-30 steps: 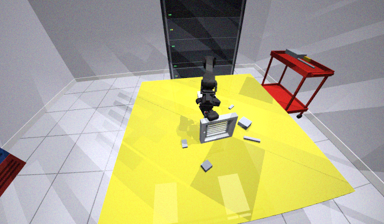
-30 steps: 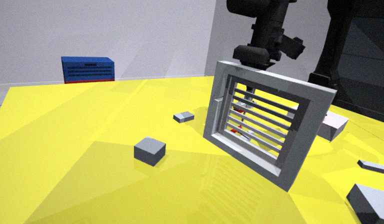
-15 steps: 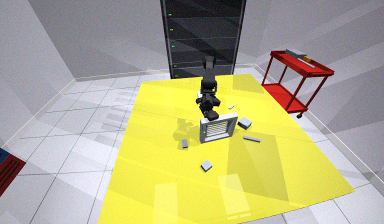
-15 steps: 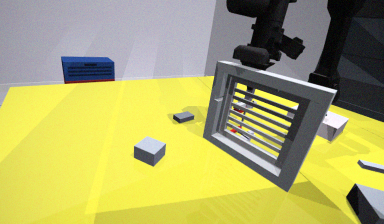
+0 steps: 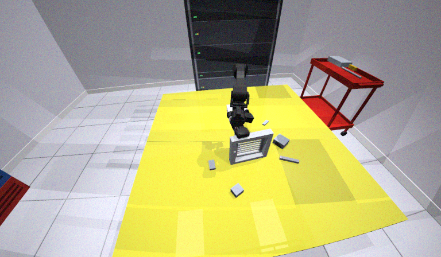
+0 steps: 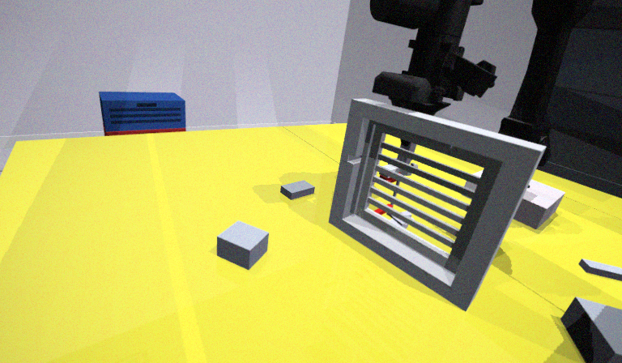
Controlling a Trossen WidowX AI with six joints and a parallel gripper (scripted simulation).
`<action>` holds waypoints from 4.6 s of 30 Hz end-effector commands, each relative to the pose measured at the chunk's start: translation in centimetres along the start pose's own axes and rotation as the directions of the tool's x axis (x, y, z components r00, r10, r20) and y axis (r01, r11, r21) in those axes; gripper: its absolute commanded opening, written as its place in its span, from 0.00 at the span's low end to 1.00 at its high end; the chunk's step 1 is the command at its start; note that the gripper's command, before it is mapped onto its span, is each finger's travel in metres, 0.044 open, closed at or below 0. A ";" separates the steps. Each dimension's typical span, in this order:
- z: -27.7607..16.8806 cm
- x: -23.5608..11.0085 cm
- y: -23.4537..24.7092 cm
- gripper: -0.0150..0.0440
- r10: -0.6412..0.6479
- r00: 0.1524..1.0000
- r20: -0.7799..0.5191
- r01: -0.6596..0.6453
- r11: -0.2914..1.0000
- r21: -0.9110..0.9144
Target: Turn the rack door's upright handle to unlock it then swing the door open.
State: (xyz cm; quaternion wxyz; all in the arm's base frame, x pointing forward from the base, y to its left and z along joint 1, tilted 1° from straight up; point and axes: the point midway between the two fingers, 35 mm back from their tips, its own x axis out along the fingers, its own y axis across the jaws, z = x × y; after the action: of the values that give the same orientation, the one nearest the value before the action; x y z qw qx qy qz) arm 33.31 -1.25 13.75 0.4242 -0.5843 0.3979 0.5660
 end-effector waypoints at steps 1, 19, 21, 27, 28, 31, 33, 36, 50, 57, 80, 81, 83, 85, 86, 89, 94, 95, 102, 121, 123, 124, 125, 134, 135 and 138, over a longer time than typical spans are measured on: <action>0.3 -0.1 0.5 0.29 0.004 1.000 0.003 -0.004 0.997 0.073; 1.8 -0.1 3.0 0.29 0.006 1.000 0.004 -0.007 0.904 0.428; 2.1 -0.1 3.4 0.29 0.006 1.000 0.004 -0.007 0.887 0.462; 2.9 -0.1 4.4 0.29 0.007 1.000 0.005 -0.008 0.834 0.552; 3.1 -0.1 4.6 0.29 0.007 1.000 0.005 -0.009 0.824 0.566; 3.6 0.0 5.1 0.29 0.007 1.000 0.005 -0.009 0.795 0.606; 3.9 -0.1 5.4 0.29 0.007 1.000 0.006 -0.009 0.776 0.631; 4.4 -0.1 5.8 0.29 0.008 1.000 0.006 -0.010 0.745 0.667; 7.0 -0.1 7.5 0.29 0.009 1.000 0.008 -0.012 0.589 0.808; 8.3 -0.1 8.0 0.29 0.009 1.000 0.009 -0.012 0.509 0.861; 12.7 -0.1 9.0 0.29 0.010 1.000 0.013 -0.015 0.228 0.974; 12.9 -0.1 9.0 0.29 0.010 1.000 0.013 -0.015 0.215 0.977; 13.3 -0.1 9.0 0.29 0.010 1.000 0.013 -0.015 0.189 0.982; 13.7 -0.1 9.0 0.29 0.010 1.000 0.014 -0.015 0.163 0.986; 13.9 -0.1 9.0 0.29 0.010 1.000 0.014 -0.015 0.151 0.988; 14.4 -0.1 9.0 0.29 0.010 1.000 0.014 -0.015 0.112 0.994; 15.4 -0.1 8.9 0.29 0.010 1.000 0.015 -0.015 0.047 0.999; 15.6 -0.1 8.9 0.29 0.010 1.000 0.015 -0.016 0.034 0.999; 16.9 -0.2 8.7 0.29 0.009 1.000 0.016 -0.016 -0.057 0.998; 19.1 -0.2 8.2 0.29 0.009 1.000 0.018 -0.016 -0.203 0.979; 19.1 -0.2 8.2 0.29 0.009 1.000 0.018 -0.016 -0.203 0.979; 19.1 -0.2 8.2 0.29 0.009 1.000 0.018 -0.016 -0.203 0.979; 19.1 -0.2 8.2 0.29 0.009 1.000 0.018 -0.016 -0.203 0.979; 19.1 -0.2 8.2 0.60 0.009 1.000 0.018 -0.016 -0.203 0.979; 19.1 -0.2 8.2 0.64 0.009 1.000 0.018 -0.016 -0.203 0.979; 19.1 -0.2 8.2 0.75 0.009 1.000 0.018 -0.016 -0.203 0.979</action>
State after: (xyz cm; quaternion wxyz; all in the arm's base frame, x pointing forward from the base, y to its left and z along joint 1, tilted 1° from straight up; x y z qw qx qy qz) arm 19.38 14.16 13.56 0.7154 -0.0365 0.6955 0.0569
